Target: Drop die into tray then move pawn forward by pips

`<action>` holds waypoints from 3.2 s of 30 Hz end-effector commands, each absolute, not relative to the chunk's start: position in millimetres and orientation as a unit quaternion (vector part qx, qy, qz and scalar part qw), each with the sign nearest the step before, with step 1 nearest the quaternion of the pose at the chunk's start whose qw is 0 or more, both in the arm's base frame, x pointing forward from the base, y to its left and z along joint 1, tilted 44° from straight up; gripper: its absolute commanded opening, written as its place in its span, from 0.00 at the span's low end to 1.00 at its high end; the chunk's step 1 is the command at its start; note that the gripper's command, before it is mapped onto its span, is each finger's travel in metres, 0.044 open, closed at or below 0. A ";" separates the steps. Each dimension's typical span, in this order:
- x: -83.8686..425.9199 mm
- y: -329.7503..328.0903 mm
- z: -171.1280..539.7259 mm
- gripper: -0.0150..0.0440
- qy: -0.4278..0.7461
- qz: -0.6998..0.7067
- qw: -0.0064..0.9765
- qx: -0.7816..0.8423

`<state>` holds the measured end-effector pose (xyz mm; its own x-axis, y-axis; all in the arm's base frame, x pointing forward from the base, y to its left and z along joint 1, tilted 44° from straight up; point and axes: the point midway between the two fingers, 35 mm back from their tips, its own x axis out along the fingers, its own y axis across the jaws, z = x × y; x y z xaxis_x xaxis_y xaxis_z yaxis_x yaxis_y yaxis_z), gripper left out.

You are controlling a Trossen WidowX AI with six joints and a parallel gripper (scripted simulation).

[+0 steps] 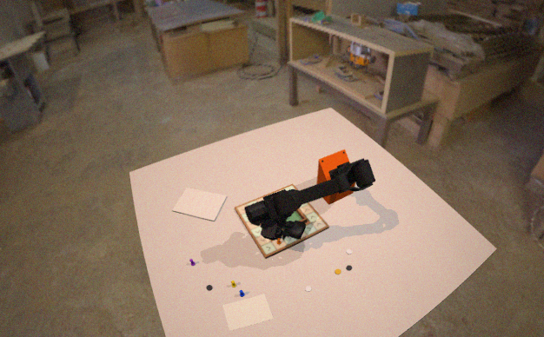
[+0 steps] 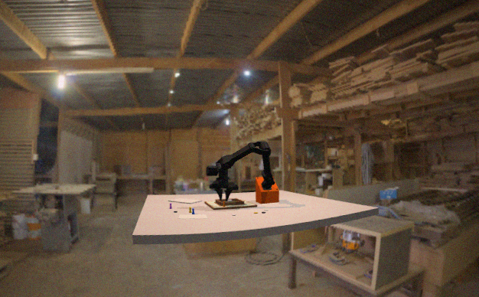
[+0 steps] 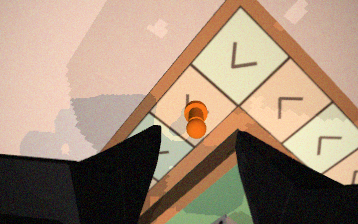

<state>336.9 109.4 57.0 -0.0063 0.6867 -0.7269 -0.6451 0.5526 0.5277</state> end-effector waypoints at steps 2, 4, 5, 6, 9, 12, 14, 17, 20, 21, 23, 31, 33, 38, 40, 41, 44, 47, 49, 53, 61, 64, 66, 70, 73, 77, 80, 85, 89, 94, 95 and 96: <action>336.1 115.2 49.8 0.59 0.531 0.472 0.703 0.024; 336.0 117.4 47.5 0.59 0.531 0.472 0.703 0.024; 336.0 118.5 46.4 0.59 0.531 0.472 0.703 0.024; 335.9 119.6 45.3 0.59 0.531 0.472 0.703 0.024; 335.7 123.0 41.9 0.59 0.531 0.472 0.703 0.024; 335.5 126.3 38.6 0.59 0.531 0.472 0.703 0.024; 335.3 128.6 36.4 0.59 0.531 0.472 0.703 0.024; 335.1 130.1 34.8 0.59 0.531 0.473 0.703 0.024; 335.1 130.1 34.8 0.46 0.531 0.473 0.703 0.024; 335.1 130.1 34.8 0.42 0.531 0.473 0.703 0.024; 335.1 130.1 34.8 0.33 0.531 0.473 0.703 0.024; 335.1 130.1 34.8 0.25 0.531 0.473 0.703 0.024; 335.1 130.1 34.8 0.25 0.531 0.473 0.703 0.024; 339.5 112.2 50.2 0.25 0.532 0.471 0.704 0.022; 341.1 101.8 59.5 0.25 0.533 0.470 0.704 0.021; 341.7 96.6 64.2 0.25 0.533 0.470 0.704 0.021; 342.3 81.2 78.9 0.25 0.533 0.469 0.704 0.020; 341.3 65.9 94.1 0.25 0.533 0.469 0.703 0.021; 339.7 56.0 104.6 0.25 0.533 0.470 0.703 0.021; 335.8 39.9 122.4 0.25 0.532 0.471 0.703 0.023; 331.2 40.6 122.8 0.25 0.534 0.470 0.702 0.024; 322.5 43.3 121.5 0.25 0.538 0.467 0.701 0.026; 315.7 45.4 120.5 0.25 0.541 0.465 0.700 0.028; 302.7 50.0 119.0 0.25 0.542 0.465 0.700 0.028; 292.8 53.6 117.8 0.25 0.542 0.465 0.700 0.028; 279.5 58.3 115.5 0.25 0.541 0.466 0.700 0.028; 269.3 61.6 113.5 0.25 0.540 0.466 0.700 0.027; 252.1 66.9 109.2 0.25 0.540 0.467 0.700 0.027; 238.2 71.0 105.1 0.25 0.539 0.468 0.700 0.027; 220.6 75.7 99.0 0.25 0.538 0.468 0.700 0.027; 217.1 76.6 97.7 0.25 0.538 0.469 0.700 0.026; 213.6 77.5 96.3 0.25 0.538 0.469 0.700 0.026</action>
<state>224.6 74.4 99.4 -0.0224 0.6828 -0.7303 -0.6274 0.5591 0.5420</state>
